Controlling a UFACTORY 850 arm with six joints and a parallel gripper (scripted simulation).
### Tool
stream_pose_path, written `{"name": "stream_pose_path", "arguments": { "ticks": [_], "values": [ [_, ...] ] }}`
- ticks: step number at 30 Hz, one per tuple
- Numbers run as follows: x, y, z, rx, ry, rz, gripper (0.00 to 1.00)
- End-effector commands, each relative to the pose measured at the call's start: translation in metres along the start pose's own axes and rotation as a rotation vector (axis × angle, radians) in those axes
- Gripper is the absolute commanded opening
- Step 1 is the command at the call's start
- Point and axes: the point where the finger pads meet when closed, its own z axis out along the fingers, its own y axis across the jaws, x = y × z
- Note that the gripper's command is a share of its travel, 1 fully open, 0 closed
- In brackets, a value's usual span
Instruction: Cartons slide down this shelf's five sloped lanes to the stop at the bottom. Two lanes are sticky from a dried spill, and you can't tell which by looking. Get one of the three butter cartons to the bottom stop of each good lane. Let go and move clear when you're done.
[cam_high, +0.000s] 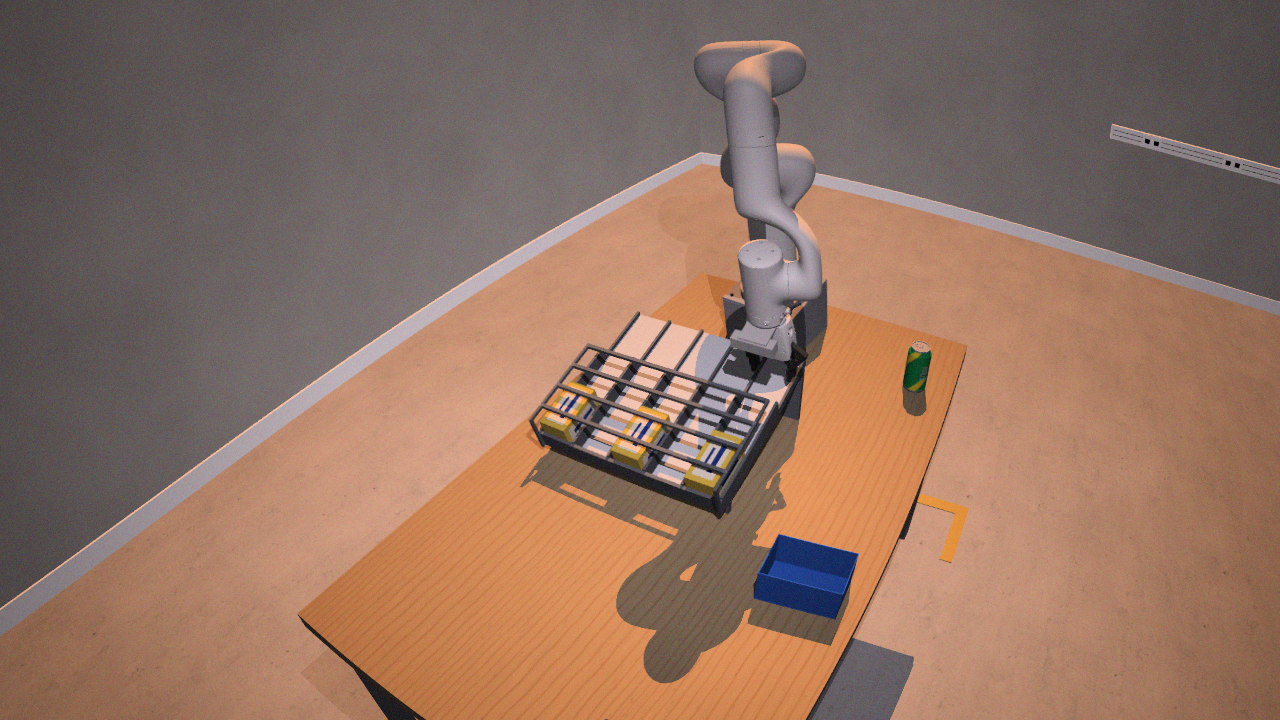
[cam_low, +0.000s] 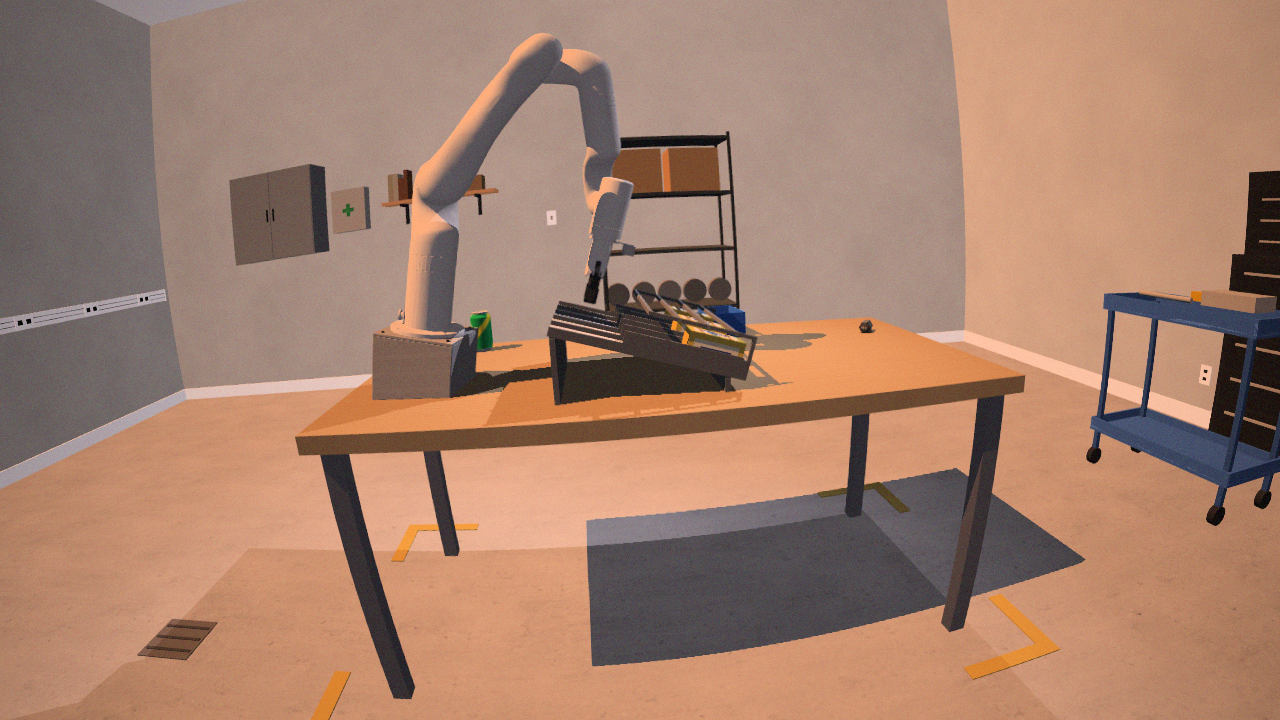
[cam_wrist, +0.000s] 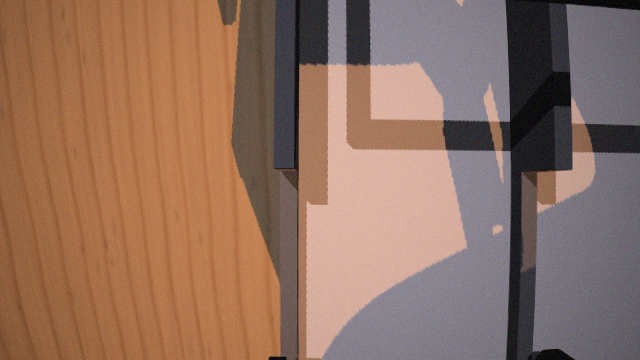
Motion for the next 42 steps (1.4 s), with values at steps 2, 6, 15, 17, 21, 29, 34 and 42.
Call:
{"name": "stream_pose_path", "arguments": {
  "ticks": [2, 6, 15, 17, 21, 29, 34, 42],
  "values": [
    [0.0005, -0.0003, -0.0006, 0.001, 0.001, 0.0, 0.9],
    [0.0005, -0.0003, -0.0006, 0.001, 0.001, 0.0, 0.9],
    [0.0005, -0.0003, -0.0006, 0.001, 0.001, 0.0, 0.92],
    [0.0005, -0.0003, -0.0006, 0.001, 0.001, 0.0, 0.92],
    [0.0005, -0.0003, -0.0006, 0.001, 0.001, 0.0, 0.92],
    [0.0005, -0.0003, -0.0006, 0.001, 0.001, 0.0, 0.92],
    [0.0005, -0.0003, -0.0006, 0.001, 0.001, 0.0, 1.0],
    [0.0005, -0.0003, -0.0006, 0.001, 0.001, 0.0, 1.0]
  ]
}}
